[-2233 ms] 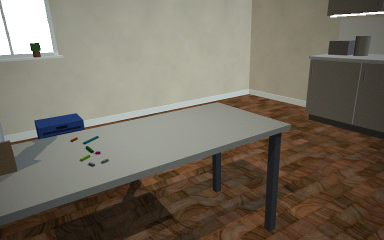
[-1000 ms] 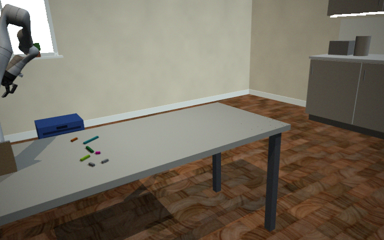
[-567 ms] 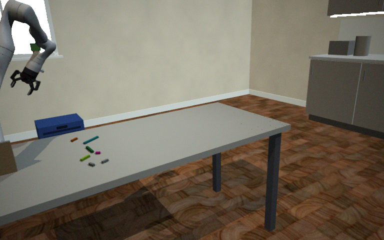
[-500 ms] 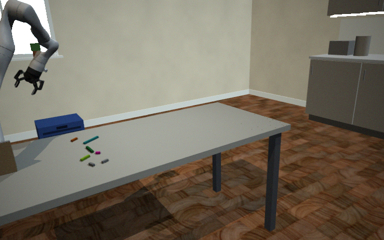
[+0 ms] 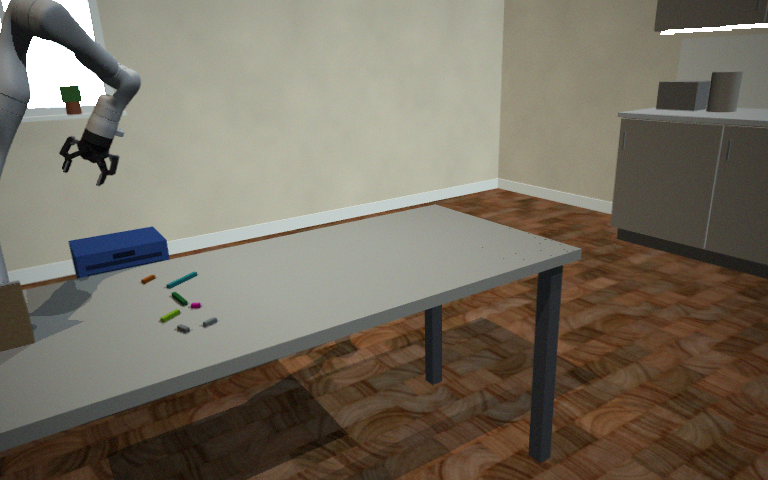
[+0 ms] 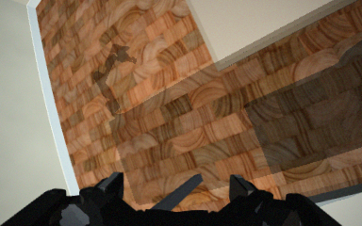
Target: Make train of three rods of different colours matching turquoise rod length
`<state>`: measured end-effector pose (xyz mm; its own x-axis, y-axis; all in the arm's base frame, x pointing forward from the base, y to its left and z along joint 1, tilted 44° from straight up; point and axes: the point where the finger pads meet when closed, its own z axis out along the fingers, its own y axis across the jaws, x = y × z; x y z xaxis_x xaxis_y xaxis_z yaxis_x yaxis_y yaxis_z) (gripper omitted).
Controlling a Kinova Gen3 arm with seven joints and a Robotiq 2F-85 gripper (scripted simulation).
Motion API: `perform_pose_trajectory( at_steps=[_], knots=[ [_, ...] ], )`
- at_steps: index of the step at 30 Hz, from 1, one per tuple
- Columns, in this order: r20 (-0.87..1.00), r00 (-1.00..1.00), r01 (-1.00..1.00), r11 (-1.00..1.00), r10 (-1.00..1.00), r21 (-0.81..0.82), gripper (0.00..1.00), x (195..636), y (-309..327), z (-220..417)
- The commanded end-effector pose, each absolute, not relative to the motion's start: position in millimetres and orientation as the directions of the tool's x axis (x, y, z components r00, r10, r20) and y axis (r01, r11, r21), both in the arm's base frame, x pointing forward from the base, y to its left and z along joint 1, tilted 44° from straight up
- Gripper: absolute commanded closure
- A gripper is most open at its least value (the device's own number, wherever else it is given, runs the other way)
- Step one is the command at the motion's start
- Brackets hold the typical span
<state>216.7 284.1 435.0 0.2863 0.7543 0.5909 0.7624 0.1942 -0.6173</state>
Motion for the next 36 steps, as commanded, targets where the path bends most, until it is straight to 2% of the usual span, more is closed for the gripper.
perform_pose_trajectory(
  at_steps=[1,3,19,20,36],
  knots=[
    [0.593,0.292,0.762,0.192,0.751,-0.619,0.00,219,283,436],
    [0.597,0.301,0.773,0.177,0.743,-0.610,0.00,235,272,424],
    [0.601,0.310,0.783,0.161,0.736,-0.601,0.00,251,262,411],
    [0.605,0.319,0.792,0.145,0.730,-0.593,0.00,267,250,398],
    [0.608,0.328,0.801,0.128,0.723,-0.585,0.00,281,239,385]
  ],
)
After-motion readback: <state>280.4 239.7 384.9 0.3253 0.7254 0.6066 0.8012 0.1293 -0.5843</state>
